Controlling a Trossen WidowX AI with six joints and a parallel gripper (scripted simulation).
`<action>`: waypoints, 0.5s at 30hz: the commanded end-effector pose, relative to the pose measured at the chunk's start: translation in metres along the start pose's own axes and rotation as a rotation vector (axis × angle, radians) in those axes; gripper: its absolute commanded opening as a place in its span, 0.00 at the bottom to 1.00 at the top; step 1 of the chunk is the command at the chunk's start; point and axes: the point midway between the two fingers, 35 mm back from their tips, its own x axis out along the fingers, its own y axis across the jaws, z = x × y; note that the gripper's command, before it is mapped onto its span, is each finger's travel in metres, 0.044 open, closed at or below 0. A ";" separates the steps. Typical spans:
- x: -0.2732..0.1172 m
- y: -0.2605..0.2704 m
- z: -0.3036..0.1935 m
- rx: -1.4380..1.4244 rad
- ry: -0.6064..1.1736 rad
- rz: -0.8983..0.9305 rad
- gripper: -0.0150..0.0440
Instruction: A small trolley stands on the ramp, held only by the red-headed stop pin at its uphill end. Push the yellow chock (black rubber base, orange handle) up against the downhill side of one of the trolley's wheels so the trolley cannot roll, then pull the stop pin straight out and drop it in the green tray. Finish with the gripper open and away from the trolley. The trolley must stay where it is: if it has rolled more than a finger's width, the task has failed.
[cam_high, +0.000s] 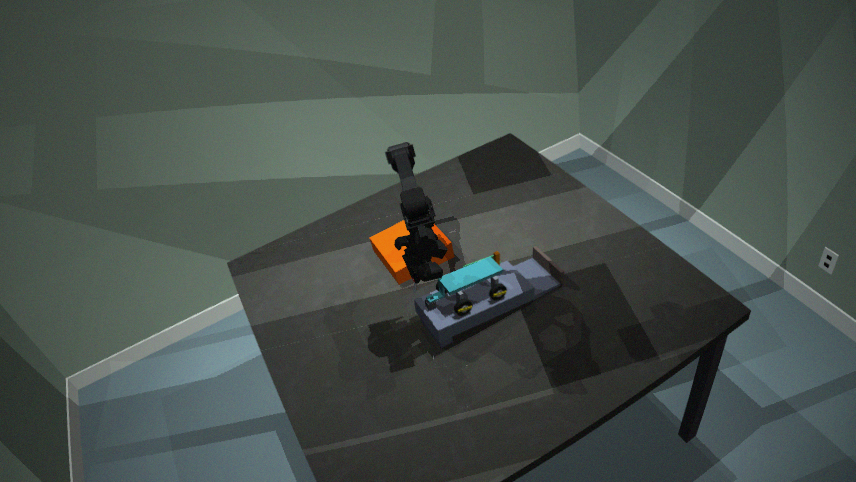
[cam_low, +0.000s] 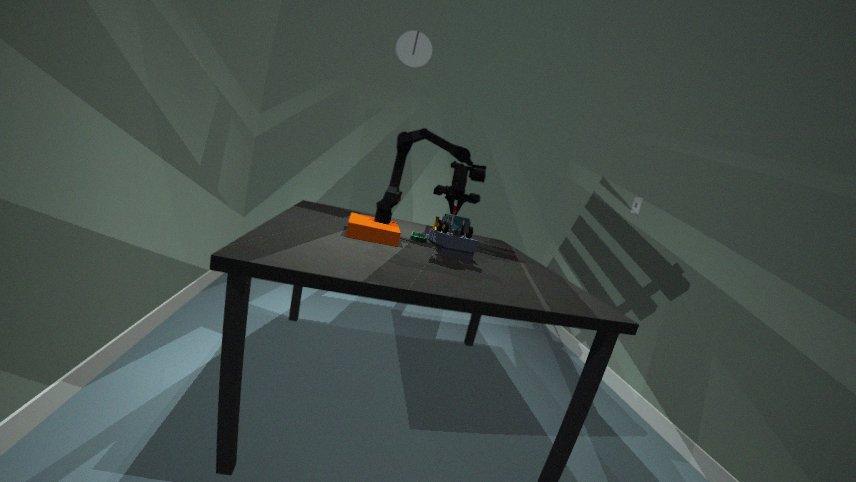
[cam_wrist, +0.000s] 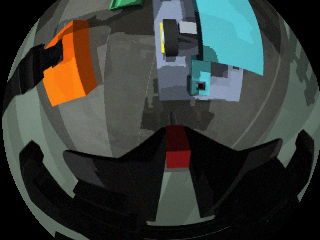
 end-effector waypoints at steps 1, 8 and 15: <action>-0.001 0.012 -0.001 0.002 0.001 -0.012 0.25; -0.001 0.039 -0.001 0.001 0.002 -0.010 0.25; -0.002 0.049 -0.001 0.001 0.002 -0.009 0.25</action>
